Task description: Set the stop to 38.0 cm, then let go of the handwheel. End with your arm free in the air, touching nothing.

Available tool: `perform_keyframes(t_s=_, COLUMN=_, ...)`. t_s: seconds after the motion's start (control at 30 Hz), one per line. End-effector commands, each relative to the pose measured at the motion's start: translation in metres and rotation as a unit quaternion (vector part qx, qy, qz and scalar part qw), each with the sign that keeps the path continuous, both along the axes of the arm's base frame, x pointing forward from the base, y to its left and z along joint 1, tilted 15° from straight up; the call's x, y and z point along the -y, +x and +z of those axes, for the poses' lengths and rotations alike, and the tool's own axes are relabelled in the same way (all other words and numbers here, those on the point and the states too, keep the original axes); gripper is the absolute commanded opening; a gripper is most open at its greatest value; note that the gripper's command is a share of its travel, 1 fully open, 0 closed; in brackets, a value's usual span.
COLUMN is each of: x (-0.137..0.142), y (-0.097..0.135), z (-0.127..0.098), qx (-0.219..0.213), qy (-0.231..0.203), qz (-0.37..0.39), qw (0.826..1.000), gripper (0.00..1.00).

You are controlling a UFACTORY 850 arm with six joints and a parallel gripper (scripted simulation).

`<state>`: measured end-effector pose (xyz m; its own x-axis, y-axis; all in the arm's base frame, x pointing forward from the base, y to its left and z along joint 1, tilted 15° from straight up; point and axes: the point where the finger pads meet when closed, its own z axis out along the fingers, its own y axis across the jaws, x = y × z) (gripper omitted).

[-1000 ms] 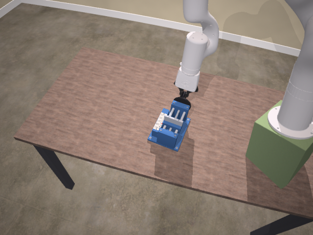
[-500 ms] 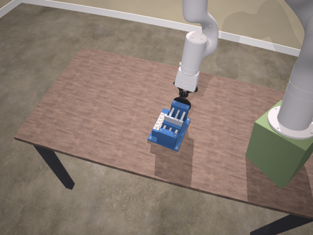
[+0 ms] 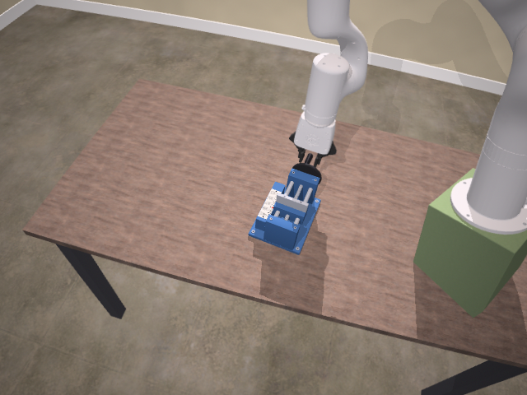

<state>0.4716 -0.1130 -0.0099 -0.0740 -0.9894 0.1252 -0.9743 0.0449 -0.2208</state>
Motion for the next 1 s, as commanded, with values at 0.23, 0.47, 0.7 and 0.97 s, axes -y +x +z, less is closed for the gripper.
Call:
perform_keyframes(t_s=0.23, x=0.0, y=0.001, z=0.001, qx=0.001, qy=0.0, qz=0.0, qw=1.0, gripper=0.57)
perform_keyframes(t_s=0.47, x=0.0, y=0.001, z=0.001, qx=0.001, qy=0.0, qz=0.0, qw=1.0, gripper=0.57)
perform_keyframes(t_s=0.7, x=0.0, y=0.001, z=0.001, qx=0.001, qy=0.0, qz=0.0, qw=1.0, gripper=0.57)
perform_keyframes(t_s=0.97, x=-0.002, y=-0.001, z=0.011, qx=0.001, qy=0.0, qz=0.0, qw=1.0, gripper=0.57)
